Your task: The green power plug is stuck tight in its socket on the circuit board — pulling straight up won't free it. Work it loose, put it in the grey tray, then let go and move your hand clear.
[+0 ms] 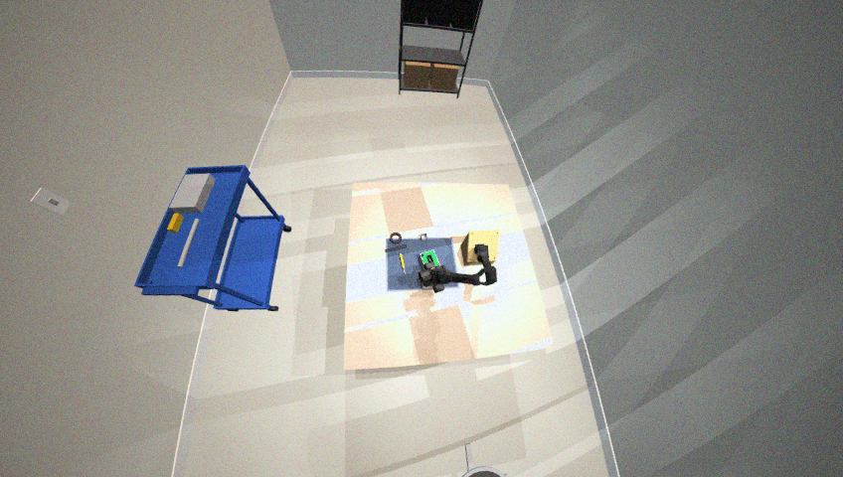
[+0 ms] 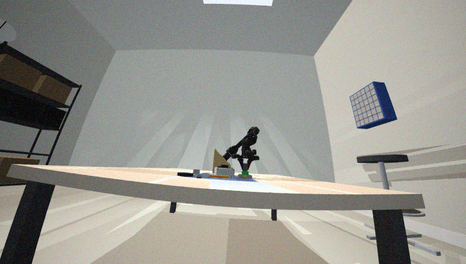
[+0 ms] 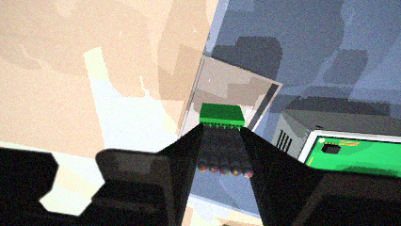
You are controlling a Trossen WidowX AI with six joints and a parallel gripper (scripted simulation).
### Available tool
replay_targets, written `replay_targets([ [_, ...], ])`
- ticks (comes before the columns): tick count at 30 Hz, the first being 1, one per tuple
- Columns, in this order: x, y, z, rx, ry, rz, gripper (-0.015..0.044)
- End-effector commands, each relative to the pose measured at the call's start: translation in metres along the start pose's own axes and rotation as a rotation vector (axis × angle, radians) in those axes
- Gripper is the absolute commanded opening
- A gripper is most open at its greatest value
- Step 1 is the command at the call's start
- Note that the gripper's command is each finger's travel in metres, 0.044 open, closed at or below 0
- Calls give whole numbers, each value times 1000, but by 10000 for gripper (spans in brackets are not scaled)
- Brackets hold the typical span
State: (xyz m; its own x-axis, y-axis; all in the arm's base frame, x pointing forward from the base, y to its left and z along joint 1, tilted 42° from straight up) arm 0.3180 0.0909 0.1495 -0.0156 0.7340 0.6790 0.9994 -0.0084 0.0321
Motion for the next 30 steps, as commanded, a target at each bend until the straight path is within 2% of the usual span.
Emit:
replay_targets([
  [1,0,-1,6,9,-4,0,0],
  [16,0,0,0,0,0,1,0],
  [30,0,0,0,0,0,1,368],
])
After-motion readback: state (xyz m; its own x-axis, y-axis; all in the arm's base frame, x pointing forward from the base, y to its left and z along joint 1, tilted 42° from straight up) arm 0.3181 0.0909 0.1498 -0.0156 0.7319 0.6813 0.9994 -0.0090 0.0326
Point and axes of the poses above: the point midway between the two fingers, 35 mm back from their tips, its own z axis out along the fingers, its own x axis across the jaws, y = z × x, the point moved 10 cm from there along -z, back along the fingers, and after that the axes turned 15 degrees about z, right-handed, at the moved point
